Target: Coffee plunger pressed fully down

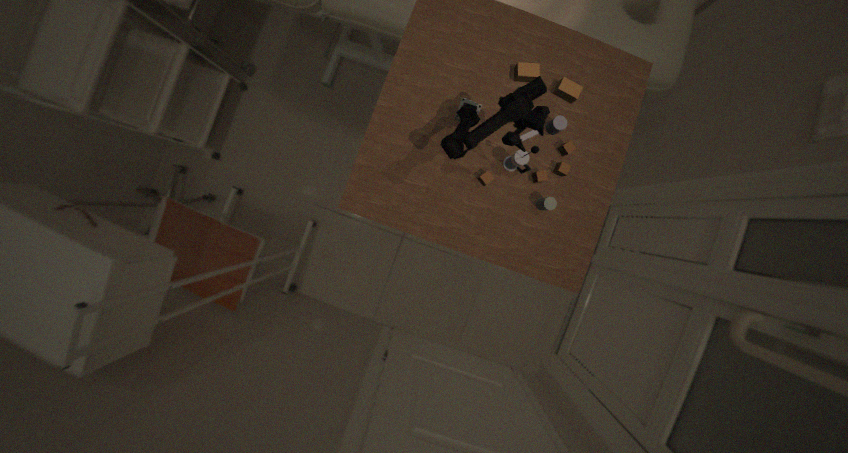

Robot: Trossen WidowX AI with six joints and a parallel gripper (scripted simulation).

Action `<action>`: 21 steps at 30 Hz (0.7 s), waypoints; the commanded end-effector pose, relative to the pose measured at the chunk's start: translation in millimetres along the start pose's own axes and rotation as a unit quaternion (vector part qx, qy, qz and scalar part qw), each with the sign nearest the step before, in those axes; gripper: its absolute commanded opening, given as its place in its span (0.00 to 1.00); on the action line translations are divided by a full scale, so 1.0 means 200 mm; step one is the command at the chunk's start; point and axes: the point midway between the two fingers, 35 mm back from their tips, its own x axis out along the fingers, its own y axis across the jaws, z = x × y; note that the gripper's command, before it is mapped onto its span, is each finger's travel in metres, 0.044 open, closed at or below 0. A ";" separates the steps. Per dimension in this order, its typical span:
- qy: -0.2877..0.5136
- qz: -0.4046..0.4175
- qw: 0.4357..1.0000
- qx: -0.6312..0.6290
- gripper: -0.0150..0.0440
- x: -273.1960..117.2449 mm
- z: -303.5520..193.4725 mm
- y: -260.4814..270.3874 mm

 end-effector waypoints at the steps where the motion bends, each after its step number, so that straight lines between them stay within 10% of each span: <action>1: 0.006 0.001 1.000 -0.004 1.00 0.02 -0.02 0.01; 21: 0.009 -0.001 1.000 -0.011 1.00 0.13 -0.01 0.02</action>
